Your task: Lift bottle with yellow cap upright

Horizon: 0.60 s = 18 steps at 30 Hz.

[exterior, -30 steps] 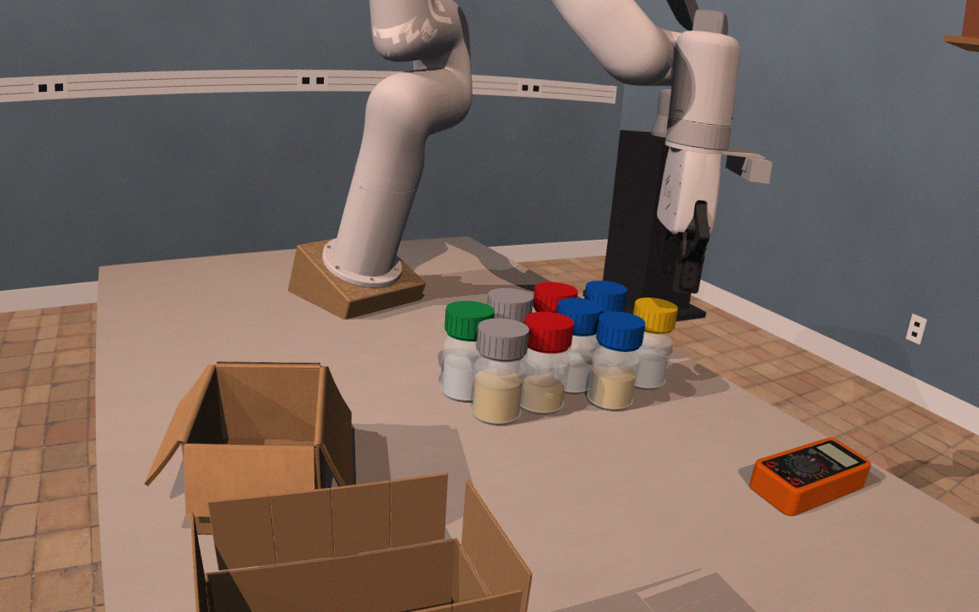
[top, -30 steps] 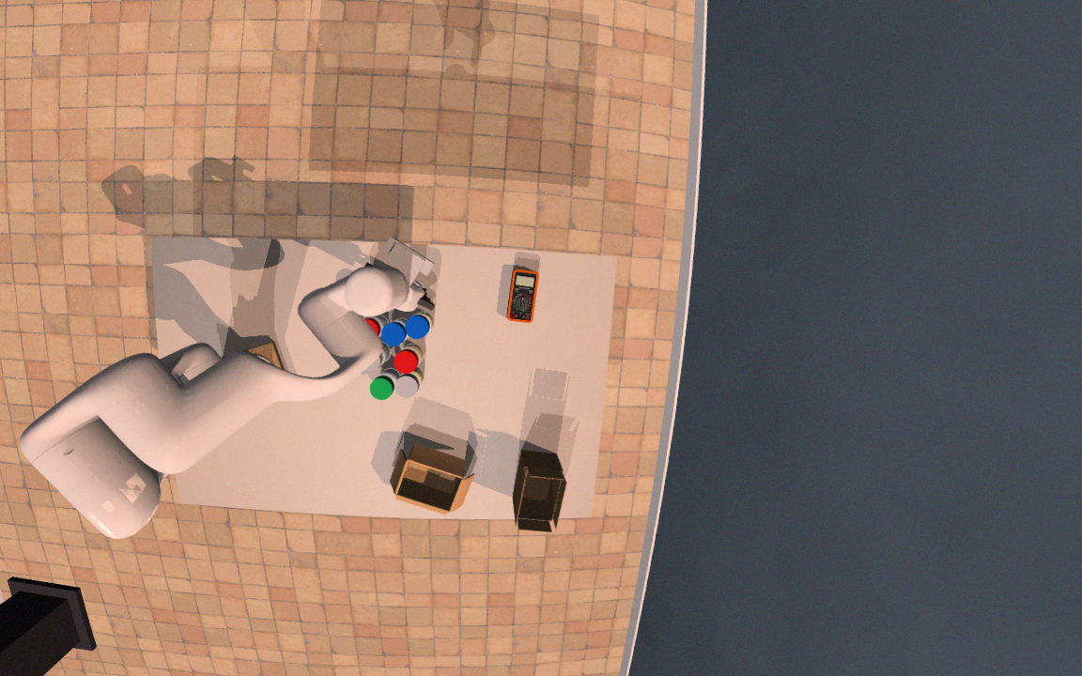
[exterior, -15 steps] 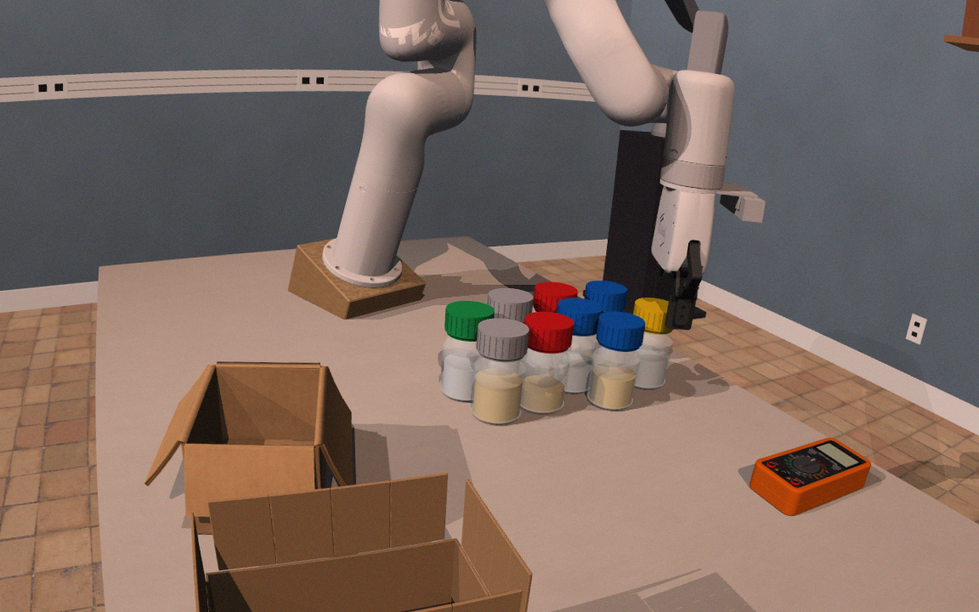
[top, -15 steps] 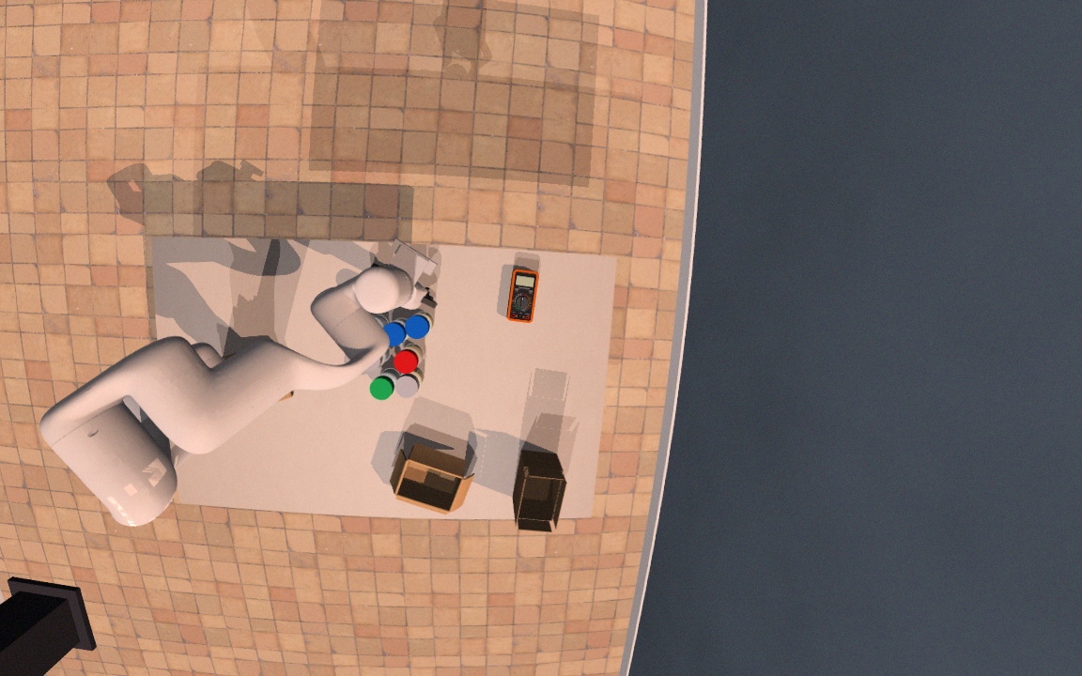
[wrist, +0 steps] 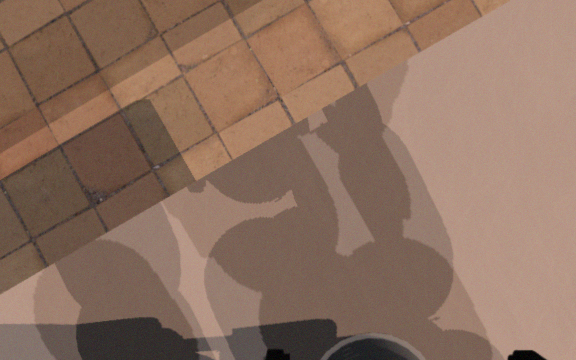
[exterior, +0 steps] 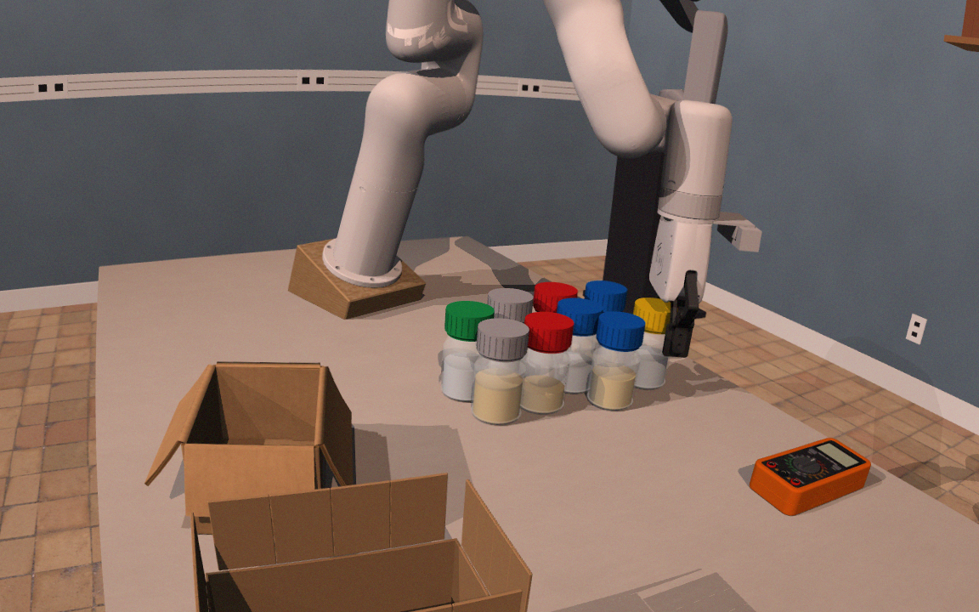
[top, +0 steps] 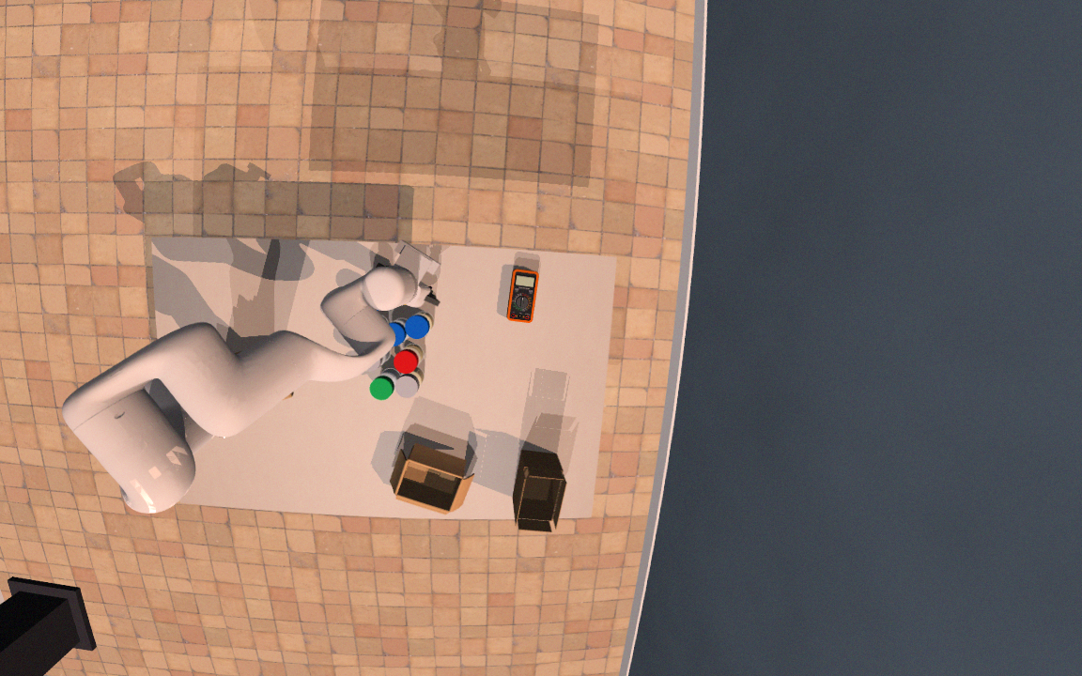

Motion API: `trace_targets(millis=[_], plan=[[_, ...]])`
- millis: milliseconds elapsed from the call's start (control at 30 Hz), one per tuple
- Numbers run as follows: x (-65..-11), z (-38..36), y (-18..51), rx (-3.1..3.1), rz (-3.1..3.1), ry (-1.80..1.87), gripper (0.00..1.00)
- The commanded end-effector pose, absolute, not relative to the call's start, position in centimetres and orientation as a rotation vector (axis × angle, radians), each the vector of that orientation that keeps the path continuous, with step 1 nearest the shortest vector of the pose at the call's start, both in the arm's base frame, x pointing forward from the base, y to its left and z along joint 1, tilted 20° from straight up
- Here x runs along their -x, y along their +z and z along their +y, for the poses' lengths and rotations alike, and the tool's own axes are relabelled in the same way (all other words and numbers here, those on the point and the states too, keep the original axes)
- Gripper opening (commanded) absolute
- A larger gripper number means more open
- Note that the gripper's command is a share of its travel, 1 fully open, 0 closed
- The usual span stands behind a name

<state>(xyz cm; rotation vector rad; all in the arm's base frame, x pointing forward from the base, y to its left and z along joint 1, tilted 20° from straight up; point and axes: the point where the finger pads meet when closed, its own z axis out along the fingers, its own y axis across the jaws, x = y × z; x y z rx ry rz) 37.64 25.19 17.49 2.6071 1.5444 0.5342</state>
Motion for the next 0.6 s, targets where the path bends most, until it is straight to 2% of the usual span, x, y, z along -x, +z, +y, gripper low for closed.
trace_targets(millis=[0, 567], plan=[[-38.2, 25.5, 16.9, -2.606, 1.543, 0.544, 0.79], [-37.4, 24.1, 16.5, -2.606, 1.544, 0.541, 0.79]])
